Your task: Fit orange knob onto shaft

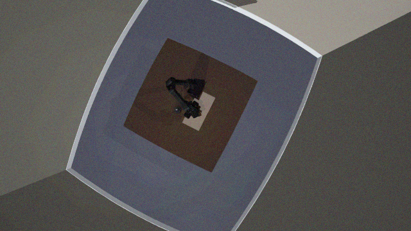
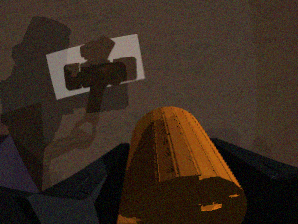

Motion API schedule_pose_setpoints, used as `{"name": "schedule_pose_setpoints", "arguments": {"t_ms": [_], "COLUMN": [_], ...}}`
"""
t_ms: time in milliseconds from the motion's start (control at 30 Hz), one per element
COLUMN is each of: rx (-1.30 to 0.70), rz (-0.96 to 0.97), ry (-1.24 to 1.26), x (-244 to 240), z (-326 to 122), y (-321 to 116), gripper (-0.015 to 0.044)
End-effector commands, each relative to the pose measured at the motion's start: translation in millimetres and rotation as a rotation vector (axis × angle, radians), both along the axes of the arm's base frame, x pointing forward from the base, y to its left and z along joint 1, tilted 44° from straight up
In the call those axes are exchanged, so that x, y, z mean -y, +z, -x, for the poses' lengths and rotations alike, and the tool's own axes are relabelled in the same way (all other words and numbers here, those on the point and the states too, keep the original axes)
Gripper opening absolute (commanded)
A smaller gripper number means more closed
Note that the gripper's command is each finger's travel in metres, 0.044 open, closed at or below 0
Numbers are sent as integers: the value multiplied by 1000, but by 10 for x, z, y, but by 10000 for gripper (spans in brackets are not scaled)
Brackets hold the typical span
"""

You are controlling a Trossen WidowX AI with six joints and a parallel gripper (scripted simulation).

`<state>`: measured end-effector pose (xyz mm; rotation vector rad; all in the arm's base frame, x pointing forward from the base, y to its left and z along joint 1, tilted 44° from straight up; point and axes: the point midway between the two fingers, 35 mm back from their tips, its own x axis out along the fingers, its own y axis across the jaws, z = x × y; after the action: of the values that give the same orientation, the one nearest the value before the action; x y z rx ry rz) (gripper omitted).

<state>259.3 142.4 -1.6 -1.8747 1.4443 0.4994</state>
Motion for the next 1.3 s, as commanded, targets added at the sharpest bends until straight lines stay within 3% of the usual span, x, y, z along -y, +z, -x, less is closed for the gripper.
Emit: {"name": "schedule_pose_setpoints", "arguments": {"t_ms": [0, 200, 1033, 1267], "rx": [-90, -187, -181, -180], "rz": [-20, -36, -39, -37], "ry": [-82, -174, -182, -183], "x": [48, 131, 936, 986], "z": [-57, -104, -297, -310], "y": [-58, -133, -1098, -1154], "gripper": [0, 0, 0, 0]}}
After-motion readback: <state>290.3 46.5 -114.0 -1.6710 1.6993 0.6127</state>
